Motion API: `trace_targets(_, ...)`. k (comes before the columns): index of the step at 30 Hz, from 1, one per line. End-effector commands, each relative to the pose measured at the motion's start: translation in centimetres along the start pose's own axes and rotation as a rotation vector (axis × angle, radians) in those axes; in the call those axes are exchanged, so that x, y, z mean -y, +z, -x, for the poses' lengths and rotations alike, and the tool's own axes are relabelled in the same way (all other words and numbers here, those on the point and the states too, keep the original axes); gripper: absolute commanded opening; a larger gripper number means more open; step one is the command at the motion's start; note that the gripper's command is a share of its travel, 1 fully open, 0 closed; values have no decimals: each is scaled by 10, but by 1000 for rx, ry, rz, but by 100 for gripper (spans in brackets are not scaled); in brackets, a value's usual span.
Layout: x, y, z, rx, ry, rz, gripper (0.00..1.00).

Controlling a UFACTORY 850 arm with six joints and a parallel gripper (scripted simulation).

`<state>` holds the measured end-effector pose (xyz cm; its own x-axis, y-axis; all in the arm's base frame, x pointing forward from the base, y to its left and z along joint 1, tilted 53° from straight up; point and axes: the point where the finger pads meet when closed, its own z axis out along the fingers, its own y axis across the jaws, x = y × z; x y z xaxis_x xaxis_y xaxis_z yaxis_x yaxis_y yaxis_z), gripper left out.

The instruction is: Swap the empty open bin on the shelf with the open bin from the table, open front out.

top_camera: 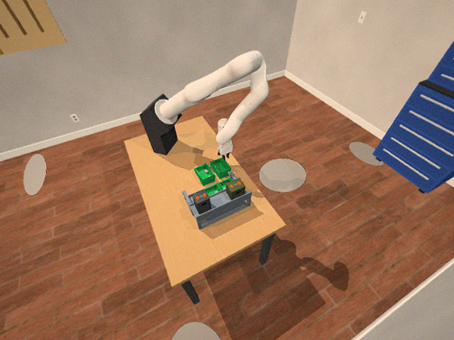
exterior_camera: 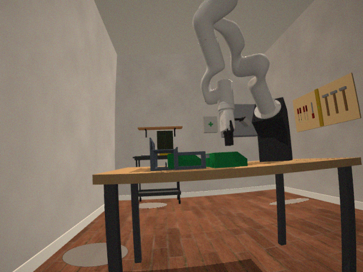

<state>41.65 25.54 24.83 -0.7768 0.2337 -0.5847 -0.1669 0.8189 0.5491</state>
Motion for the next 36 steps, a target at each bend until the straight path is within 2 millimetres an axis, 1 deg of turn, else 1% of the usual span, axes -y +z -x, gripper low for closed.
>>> trace_targets(1,0,-5,0,0,0,0,26)
trace_targets(13,0,-22,0,0,0,0,26)
trace_targets(27,0,-32,0,0,0,0,26)
trace_targets(36,0,-35,0,0,0,0,26)
